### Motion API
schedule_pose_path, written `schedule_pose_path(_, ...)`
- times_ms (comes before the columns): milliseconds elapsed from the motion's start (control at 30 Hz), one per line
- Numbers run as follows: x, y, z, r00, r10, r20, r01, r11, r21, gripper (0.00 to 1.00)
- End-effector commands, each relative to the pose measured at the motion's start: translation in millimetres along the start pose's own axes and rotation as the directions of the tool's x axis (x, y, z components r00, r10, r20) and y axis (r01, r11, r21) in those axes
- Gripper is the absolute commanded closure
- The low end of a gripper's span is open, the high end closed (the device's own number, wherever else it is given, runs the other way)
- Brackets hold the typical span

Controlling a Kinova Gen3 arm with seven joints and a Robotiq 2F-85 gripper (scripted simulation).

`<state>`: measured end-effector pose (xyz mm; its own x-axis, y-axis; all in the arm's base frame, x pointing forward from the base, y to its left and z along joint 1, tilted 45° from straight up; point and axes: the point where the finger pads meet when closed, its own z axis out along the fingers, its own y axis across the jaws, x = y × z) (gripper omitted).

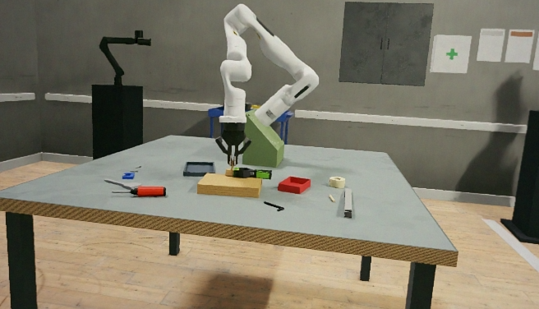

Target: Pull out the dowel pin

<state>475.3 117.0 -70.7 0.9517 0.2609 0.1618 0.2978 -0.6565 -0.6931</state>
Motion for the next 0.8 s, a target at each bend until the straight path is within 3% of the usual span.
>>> schedule_pose_path(0, 0.7, 0.6, -1.4, 0.999, 0.046, -0.003, -0.046, 0.999, -0.002, 0.9)
schedule_pose_path(767, 0.7, 0.6, -1.6, 0.966, 0.257, -0.003, -0.257, 0.966, -0.002, 0.9)
